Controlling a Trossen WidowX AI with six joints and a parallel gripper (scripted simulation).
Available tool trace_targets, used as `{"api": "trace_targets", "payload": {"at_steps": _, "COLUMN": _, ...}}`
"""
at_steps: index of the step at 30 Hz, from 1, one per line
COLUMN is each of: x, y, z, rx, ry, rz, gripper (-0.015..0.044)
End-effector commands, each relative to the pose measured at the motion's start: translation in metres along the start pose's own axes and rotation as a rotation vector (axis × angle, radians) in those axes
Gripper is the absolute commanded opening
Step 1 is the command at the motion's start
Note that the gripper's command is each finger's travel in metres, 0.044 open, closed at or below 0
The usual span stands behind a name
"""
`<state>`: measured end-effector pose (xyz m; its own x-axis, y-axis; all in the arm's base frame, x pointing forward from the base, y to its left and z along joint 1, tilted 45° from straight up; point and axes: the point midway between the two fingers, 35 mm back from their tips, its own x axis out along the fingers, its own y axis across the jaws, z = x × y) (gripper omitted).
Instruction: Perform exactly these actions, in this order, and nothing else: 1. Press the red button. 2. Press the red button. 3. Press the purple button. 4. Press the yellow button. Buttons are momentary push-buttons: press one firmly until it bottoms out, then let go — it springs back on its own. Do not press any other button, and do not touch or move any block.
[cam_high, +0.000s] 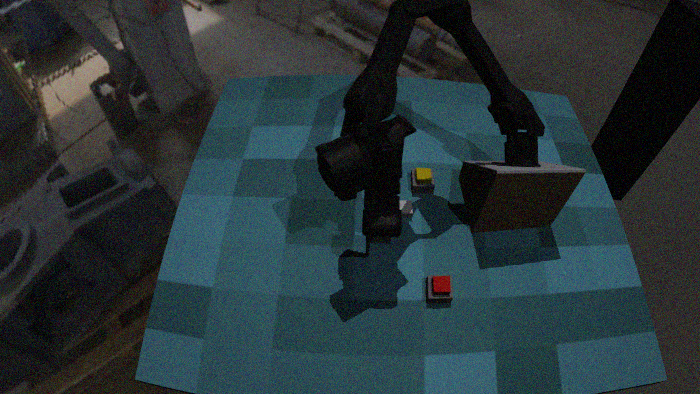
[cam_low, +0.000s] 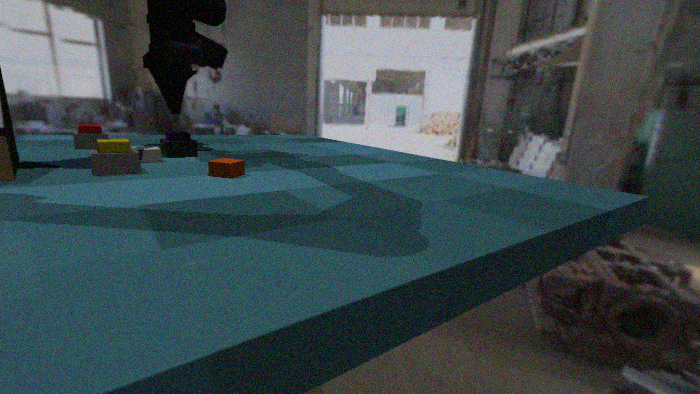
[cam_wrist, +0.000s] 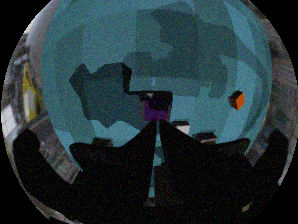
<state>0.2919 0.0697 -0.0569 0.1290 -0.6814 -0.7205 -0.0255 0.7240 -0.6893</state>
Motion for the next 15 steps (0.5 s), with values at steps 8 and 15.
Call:
{"api": "trace_targets", "payload": {"at_steps": 8, "x": 0.018, "y": 0.001, "z": 0.0, "rx": -0.008, "ry": -0.011, "rz": -0.003, "gripper": 0.002}}
{"api": "trace_targets", "payload": {"at_steps": 15, "x": 0.029, "y": 0.0, "z": 0.0, "rx": -0.008, "ry": -0.011, "rz": -0.004, "gripper": 0.002}}
